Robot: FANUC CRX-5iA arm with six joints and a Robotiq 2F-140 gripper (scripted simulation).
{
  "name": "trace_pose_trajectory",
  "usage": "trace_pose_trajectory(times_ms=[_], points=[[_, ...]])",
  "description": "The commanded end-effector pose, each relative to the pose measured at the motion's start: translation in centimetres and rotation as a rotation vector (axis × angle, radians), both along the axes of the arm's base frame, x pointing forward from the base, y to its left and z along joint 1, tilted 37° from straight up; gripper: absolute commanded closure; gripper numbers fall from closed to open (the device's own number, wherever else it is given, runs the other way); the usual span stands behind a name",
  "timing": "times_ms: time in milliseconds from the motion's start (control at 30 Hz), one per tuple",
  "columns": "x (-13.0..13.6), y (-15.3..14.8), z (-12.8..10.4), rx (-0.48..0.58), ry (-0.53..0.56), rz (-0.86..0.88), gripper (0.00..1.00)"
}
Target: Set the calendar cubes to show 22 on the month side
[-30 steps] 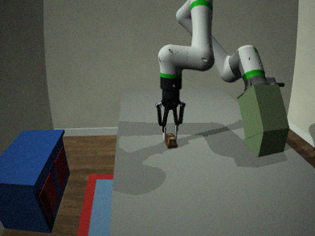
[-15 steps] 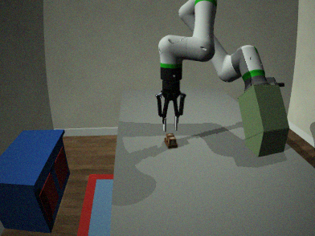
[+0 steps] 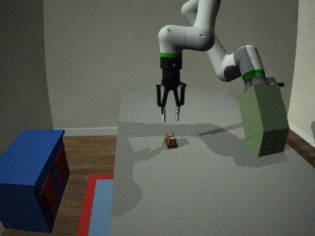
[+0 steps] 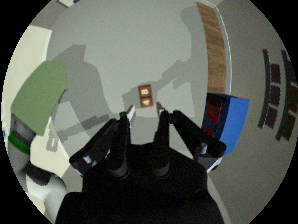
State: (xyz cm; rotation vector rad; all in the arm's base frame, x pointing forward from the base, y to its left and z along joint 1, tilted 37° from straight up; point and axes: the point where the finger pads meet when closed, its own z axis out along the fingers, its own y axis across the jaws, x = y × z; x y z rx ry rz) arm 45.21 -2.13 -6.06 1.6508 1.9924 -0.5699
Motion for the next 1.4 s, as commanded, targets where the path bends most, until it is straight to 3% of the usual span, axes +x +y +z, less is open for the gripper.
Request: trace_pose_trajectory(times_ms=[0,800,1367], points=[[0.0,0.0,0.0,0.000,0.000,0.000,0.00],[0.0,0.2,0.2,0.000,0.000,0.000,0.00],[-0.5,2.7,3.6,0.000,0.000,0.000,0.00]])
